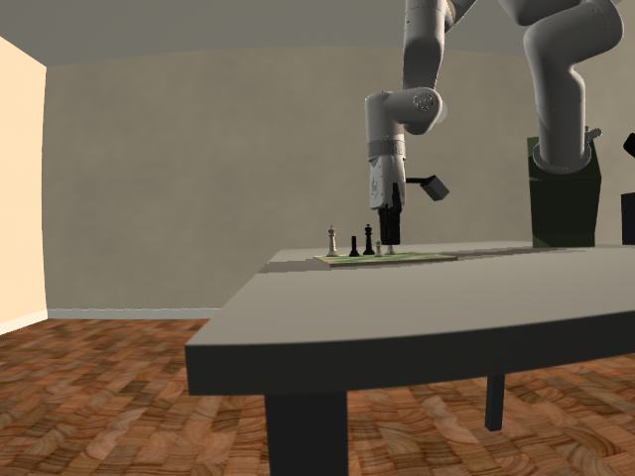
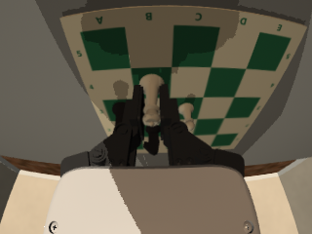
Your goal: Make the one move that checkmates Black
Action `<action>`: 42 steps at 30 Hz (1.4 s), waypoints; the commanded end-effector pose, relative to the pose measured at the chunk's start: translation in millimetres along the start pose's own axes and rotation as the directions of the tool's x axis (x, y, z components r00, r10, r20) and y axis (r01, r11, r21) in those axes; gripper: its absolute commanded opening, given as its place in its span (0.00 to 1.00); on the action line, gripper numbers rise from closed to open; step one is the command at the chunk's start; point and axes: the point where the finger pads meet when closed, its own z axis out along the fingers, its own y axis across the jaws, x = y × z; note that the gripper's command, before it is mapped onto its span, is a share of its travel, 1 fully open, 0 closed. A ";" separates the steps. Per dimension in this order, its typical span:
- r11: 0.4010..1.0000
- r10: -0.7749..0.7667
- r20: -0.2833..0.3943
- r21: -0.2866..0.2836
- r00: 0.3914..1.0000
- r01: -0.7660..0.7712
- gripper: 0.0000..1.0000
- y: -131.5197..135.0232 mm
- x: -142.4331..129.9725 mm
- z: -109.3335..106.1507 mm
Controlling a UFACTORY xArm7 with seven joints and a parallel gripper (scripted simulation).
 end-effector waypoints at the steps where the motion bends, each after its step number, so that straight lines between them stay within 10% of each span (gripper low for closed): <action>1: 1.000 0.000 0.002 0.002 1.000 0.000 0.00 -0.9 -0.7 -0.6; 18: 1.000 0.000 0.002 0.002 1.000 0.000 0.42 -0.9 -0.7 -0.6; 42: 1.000 0.000 0.002 0.002 1.000 0.000 0.42 -0.9 -0.7 -36.8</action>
